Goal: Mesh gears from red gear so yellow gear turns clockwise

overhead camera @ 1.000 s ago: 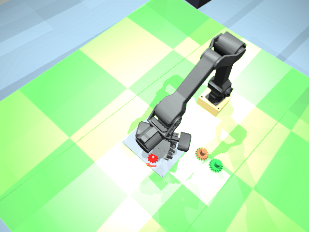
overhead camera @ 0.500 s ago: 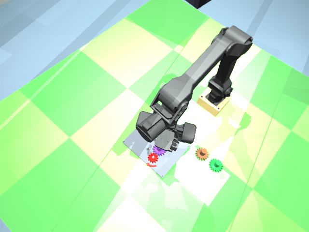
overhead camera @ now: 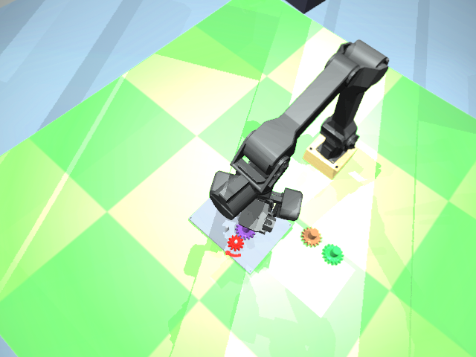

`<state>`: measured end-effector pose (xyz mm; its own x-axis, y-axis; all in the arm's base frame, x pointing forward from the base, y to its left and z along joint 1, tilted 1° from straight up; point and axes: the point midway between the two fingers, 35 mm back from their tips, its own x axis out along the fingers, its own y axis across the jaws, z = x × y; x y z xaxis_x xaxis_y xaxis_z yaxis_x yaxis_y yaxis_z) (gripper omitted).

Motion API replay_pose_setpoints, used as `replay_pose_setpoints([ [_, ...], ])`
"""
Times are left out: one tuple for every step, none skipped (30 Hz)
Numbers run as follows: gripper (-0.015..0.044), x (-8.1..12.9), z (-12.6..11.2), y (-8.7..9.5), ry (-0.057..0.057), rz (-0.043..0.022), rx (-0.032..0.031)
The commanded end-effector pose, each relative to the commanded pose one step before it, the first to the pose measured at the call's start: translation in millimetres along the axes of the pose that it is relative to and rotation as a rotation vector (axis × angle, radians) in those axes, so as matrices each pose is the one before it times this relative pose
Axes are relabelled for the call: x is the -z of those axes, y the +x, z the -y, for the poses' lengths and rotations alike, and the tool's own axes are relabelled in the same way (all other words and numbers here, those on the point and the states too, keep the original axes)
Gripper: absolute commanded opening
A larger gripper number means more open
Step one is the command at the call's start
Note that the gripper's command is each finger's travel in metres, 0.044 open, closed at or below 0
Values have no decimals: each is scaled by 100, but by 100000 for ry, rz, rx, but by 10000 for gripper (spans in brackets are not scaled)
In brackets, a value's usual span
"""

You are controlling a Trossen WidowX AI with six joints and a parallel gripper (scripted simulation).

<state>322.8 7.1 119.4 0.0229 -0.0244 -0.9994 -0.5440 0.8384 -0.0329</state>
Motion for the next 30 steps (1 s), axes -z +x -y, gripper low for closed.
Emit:
replay_pose_setpoints([
  [440, -46, 23, -131, 370, 195, 103],
  [440, 0, 0, 0, 0, 0, 0],
  [440, 0, 0, 0, 0, 0, 0],
  [440, 0, 0, 0, 0, 0, 0],
  [440, 0, 0, 0, 0, 0, 0],
  [440, 0, 0, 0, 0, 0, 0],
  [440, 0, 0, 0, 0, 0, 0],
  [440, 0, 0, 0, 0, 0, 0],
  [440, 0, 0, 0, 0, 0, 0],
  [440, 0, 0, 0, 0, 0, 0],
  [440, 0, 0, 0, 0, 0, 0],
  [440, 0, 0, 0, 0, 0, 0],
  [440, 0, 0, 0, 0, 0, 0],
  [440, 0, 0, 0, 0, 0, 0],
  [440, 0, 0, 0, 0, 0, 0],
  [440, 0, 0, 0, 0, 0, 0],
  [440, 0, 0, 0, 0, 0, 0],
  [440, 0, 0, 0, 0, 0, 0],
  [440, 0, 0, 0, 0, 0, 0],
  [440, 0, 0, 0, 0, 0, 0],
  [440, 0, 0, 0, 0, 0, 0],
  [440, 0, 0, 0, 0, 0, 0],
  [440, 0, 0, 0, 0, 0, 0],
  [440, 0, 0, 0, 0, 0, 0],
  [440, 0, 0, 0, 0, 0, 0],
  [440, 0, 0, 0, 0, 0, 0],
  [440, 0, 0, 0, 0, 0, 0],
  [440, 0, 0, 0, 0, 0, 0],
  [440, -128, -216, -35, 0, 22, -26],
  [440, -375, -654, -105, 0, 63, -77],
])
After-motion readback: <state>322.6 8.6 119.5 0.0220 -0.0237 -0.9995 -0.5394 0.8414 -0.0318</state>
